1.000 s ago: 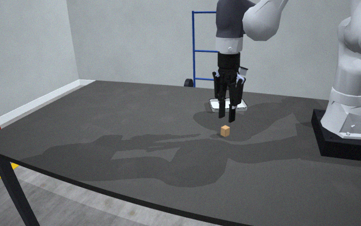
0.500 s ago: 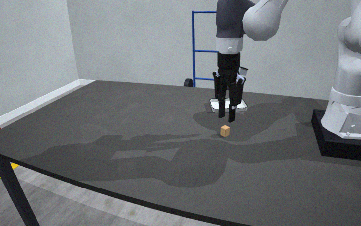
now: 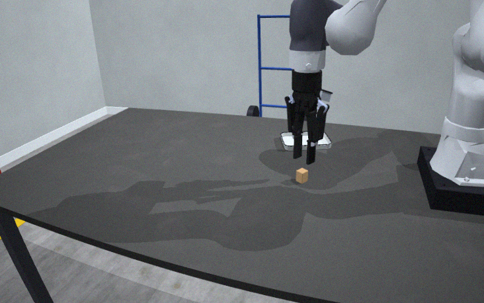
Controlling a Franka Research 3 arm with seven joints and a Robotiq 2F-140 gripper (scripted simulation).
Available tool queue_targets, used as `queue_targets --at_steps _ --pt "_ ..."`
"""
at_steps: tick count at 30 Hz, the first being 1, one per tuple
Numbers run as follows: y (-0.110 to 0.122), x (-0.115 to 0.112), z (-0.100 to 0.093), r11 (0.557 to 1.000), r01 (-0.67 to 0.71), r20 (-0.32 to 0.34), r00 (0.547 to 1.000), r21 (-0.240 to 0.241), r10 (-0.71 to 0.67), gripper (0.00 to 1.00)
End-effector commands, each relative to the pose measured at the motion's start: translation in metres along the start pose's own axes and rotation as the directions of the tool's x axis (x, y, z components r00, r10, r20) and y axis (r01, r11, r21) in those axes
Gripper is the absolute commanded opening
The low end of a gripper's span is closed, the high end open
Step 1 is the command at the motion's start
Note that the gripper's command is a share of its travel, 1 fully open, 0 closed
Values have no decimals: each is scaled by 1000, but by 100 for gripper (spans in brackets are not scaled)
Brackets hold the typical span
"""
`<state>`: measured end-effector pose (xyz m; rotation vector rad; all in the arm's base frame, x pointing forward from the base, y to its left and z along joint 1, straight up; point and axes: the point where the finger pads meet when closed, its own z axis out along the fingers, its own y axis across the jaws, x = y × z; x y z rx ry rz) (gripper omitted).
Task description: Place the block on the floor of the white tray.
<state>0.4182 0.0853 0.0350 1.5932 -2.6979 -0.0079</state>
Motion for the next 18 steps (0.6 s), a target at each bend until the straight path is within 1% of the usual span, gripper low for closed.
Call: queue_targets --at_steps 1,7,18 --pt "0 -1 2 1000 0 1 1000 3 0 34" --pt "-1 -2 5 1000 1 2 1000 4 -1 34" --pt "-1 -3 20 1000 1 2 1000 4 -1 34"
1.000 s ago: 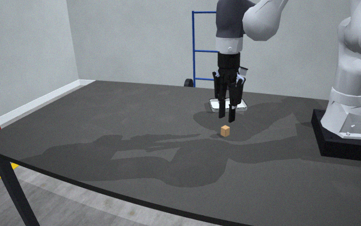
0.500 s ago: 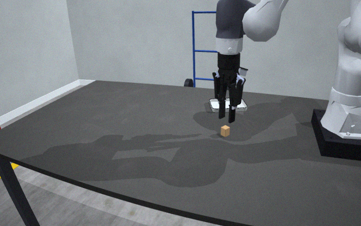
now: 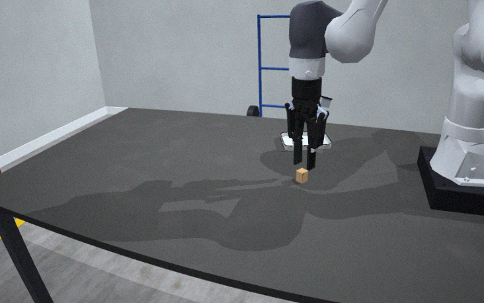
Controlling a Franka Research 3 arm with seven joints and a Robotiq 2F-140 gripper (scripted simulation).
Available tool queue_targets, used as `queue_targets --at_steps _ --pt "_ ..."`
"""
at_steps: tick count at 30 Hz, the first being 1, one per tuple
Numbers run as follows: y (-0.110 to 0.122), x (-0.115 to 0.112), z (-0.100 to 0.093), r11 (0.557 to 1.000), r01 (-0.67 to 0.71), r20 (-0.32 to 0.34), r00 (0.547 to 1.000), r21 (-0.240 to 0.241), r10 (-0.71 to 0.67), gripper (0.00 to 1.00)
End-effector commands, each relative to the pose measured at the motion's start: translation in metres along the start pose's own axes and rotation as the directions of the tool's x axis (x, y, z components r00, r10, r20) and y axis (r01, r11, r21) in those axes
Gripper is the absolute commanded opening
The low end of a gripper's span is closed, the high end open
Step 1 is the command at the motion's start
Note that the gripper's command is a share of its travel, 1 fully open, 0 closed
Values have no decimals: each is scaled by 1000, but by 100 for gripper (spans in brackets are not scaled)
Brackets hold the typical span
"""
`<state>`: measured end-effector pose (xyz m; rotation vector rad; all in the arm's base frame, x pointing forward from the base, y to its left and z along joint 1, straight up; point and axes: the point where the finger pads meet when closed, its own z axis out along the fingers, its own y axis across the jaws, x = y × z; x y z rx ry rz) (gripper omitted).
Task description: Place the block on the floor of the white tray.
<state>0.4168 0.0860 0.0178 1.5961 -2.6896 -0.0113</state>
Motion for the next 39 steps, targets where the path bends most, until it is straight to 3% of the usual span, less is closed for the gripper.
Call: queue_targets --at_steps 1,39 --pt "-3 -3 4 1000 -4 5 1000 9 4 34" --pt "-3 -3 16 1000 -4 5 1000 9 4 34"
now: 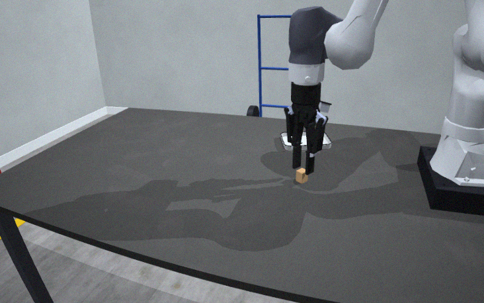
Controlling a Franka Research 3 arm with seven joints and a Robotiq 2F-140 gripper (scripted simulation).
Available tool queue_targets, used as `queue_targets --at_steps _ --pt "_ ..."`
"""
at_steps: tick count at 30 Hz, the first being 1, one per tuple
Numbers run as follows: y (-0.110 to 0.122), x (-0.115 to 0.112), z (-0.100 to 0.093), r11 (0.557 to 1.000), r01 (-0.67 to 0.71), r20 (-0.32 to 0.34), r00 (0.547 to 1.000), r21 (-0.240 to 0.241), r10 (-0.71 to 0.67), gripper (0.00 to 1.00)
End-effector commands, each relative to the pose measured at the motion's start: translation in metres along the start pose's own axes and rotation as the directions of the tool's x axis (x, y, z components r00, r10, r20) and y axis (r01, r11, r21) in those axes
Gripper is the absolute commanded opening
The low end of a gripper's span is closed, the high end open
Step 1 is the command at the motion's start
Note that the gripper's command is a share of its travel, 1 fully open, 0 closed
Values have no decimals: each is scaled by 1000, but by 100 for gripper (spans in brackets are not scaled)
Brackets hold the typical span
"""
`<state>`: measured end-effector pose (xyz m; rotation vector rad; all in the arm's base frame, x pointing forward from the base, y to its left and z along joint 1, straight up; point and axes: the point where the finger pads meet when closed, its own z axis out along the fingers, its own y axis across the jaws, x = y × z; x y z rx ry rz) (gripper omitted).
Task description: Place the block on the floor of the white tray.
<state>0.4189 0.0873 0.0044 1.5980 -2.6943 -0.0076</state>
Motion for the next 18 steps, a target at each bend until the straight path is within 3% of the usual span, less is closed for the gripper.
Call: queue_targets --at_steps 1,10,18 --pt "-1 -1 5 1000 -3 2 1000 4 3 34" --pt "-2 -1 27 1000 -3 2 1000 4 3 34" --pt "-2 -1 30 1000 -3 2 1000 4 3 34"
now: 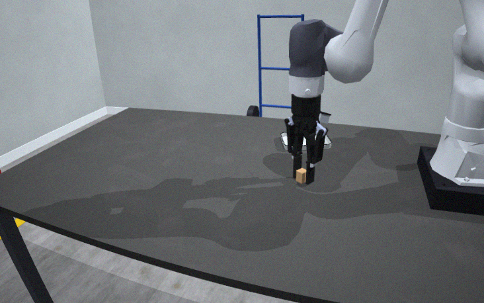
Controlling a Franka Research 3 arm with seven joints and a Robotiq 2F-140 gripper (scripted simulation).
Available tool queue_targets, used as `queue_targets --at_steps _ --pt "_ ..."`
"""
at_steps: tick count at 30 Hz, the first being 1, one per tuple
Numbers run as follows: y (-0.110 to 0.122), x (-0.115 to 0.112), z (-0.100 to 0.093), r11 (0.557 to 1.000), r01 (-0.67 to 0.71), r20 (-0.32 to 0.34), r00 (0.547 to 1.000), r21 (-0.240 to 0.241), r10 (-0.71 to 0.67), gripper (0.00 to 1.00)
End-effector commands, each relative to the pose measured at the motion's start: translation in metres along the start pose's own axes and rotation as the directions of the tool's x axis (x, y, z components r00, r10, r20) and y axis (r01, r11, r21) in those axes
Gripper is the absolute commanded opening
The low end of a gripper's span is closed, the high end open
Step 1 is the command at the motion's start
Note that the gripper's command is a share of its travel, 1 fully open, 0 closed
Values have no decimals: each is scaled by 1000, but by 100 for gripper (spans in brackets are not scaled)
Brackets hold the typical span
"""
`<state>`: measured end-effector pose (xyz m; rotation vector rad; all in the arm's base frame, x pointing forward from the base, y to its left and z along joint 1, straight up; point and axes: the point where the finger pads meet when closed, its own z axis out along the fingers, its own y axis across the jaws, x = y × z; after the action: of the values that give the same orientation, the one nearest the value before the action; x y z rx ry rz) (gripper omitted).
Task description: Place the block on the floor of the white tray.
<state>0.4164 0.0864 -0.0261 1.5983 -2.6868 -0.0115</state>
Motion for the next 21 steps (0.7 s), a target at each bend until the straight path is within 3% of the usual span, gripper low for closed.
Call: queue_targets --at_steps 1,9,10,21 --pt "-3 -3 0 1000 -6 6 1000 9 6 34" --pt "-3 -3 0 1000 -6 6 1000 9 6 34" --pt "-3 -3 0 1000 -6 6 1000 9 6 10" --pt "-3 -3 0 1000 -6 6 1000 9 6 10"
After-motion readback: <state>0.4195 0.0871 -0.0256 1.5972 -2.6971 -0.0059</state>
